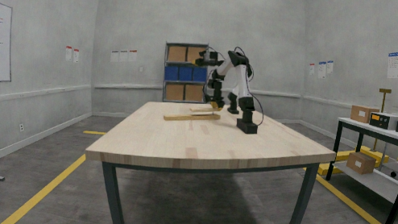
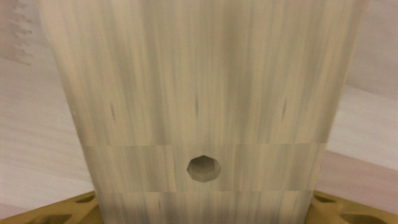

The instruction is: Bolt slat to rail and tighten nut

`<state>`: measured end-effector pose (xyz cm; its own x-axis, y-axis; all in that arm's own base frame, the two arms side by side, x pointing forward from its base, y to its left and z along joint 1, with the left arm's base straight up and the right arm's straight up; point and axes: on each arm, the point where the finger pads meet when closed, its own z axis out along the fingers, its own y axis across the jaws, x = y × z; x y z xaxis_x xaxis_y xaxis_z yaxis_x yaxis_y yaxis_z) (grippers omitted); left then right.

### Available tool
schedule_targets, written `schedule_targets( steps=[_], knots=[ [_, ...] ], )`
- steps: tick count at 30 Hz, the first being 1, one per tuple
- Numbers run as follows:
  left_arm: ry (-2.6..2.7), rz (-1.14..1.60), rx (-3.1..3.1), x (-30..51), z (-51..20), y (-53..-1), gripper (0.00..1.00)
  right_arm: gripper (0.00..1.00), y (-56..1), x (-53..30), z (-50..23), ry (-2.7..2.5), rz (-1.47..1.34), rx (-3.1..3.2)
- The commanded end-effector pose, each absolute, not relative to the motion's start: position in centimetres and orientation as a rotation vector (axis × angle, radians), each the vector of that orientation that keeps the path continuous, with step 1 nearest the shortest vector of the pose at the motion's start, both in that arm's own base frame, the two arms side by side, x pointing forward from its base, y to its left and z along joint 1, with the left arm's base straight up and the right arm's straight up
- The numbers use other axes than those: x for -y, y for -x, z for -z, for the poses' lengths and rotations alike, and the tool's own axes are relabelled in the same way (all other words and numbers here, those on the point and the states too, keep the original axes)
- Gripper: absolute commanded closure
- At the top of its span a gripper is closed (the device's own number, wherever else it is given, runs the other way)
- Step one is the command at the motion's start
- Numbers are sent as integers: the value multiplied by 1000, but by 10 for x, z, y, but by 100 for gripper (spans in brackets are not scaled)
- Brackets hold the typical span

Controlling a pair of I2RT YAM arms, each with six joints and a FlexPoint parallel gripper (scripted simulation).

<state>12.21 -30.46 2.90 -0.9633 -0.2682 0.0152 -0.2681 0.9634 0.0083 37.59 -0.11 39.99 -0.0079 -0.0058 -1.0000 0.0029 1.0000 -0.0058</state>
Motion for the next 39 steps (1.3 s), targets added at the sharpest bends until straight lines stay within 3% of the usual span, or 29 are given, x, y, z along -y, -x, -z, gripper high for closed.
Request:
schedule_targets(
  steps=[1,39],
  knots=[
    [-419,-28,3118,312,-35,-128,33,0,-374,0,-406,0,0,-1559],
    [-423,-21,3117,311,-35,-131,33,0,-374,0,-406,0,0,-1559]
  ],
)
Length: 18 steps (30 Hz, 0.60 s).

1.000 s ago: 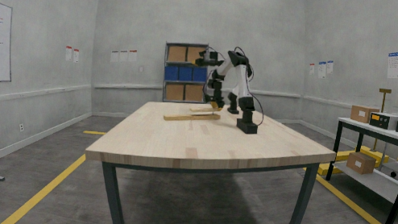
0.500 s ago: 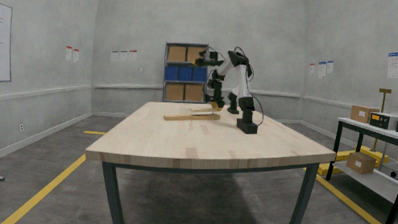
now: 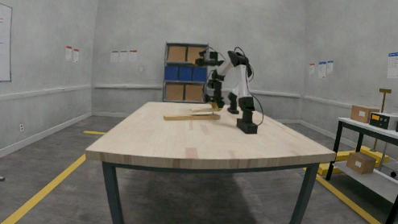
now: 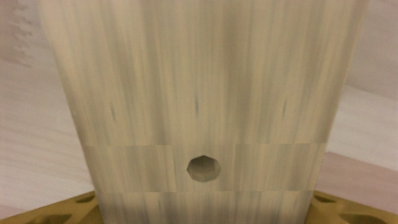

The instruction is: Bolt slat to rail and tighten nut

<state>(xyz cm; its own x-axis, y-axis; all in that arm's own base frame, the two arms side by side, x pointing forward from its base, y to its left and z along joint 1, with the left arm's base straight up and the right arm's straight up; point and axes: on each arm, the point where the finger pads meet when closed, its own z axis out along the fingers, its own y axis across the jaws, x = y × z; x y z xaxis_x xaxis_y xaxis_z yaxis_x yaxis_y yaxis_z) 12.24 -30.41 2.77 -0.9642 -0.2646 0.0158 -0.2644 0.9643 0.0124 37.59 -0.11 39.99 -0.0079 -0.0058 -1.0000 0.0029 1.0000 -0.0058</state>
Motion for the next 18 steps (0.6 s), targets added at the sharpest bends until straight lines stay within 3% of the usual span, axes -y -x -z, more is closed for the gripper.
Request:
schedule_targets(
  steps=[1,18],
  knots=[
    [-423,-20,3116,311,-34,-131,33,0,-374,0,-406,0,0,-1559],
    [-427,-28,3124,311,-37,-133,33,0,-374,0,-406,0,0,-1559]
  ],
)
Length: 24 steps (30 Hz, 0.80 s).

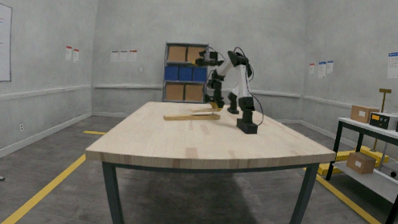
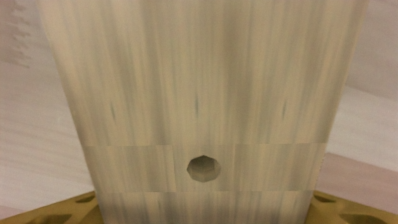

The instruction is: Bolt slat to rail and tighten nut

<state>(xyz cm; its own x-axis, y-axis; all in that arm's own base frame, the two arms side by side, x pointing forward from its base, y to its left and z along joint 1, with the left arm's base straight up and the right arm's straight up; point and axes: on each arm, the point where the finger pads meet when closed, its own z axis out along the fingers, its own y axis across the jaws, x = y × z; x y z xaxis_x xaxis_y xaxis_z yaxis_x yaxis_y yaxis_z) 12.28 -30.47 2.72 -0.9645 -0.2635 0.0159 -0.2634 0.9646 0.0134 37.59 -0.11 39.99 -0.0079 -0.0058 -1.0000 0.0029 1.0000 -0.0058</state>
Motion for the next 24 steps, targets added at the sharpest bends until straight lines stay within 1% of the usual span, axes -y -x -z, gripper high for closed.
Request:
schedule_targets(
  steps=[1,24],
  knots=[
    [-427,-27,3125,311,-37,-133,33,0,-374,0,-406,0,0,-1559],
    [-428,-14,3123,308,-22,-132,33,0,-374,0,-406,0,0,-1559]
  ],
)
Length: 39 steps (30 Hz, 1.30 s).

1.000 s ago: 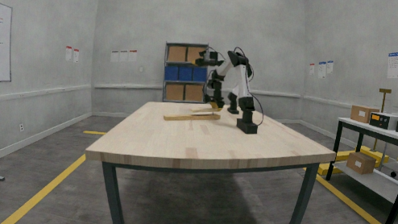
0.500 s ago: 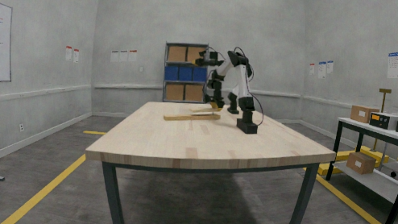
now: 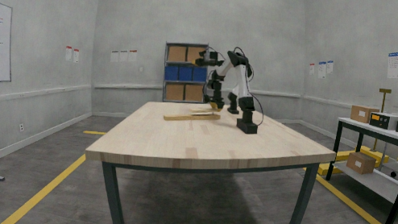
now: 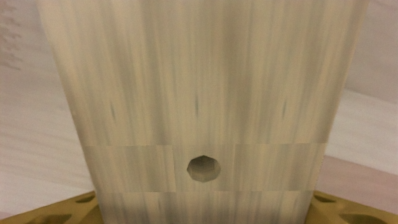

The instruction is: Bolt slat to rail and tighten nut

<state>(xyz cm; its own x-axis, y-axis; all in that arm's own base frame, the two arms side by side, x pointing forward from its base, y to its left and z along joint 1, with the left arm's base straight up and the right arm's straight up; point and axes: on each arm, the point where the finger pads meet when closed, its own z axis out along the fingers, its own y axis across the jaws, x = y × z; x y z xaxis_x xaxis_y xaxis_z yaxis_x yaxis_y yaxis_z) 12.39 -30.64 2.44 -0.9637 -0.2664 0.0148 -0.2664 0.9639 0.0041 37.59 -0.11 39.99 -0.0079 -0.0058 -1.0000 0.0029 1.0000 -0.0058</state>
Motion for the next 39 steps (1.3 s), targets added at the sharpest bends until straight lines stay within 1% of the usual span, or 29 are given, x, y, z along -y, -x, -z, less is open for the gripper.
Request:
schedule_targets(
  steps=[1,39],
  knots=[
    [-429,-14,3123,308,-21,-132,33,0,-374,0,-406,0,0,-1559],
    [-432,-3,3121,307,1,-132,33,0,-374,0,-406,0,0,-1559]
  ],
)
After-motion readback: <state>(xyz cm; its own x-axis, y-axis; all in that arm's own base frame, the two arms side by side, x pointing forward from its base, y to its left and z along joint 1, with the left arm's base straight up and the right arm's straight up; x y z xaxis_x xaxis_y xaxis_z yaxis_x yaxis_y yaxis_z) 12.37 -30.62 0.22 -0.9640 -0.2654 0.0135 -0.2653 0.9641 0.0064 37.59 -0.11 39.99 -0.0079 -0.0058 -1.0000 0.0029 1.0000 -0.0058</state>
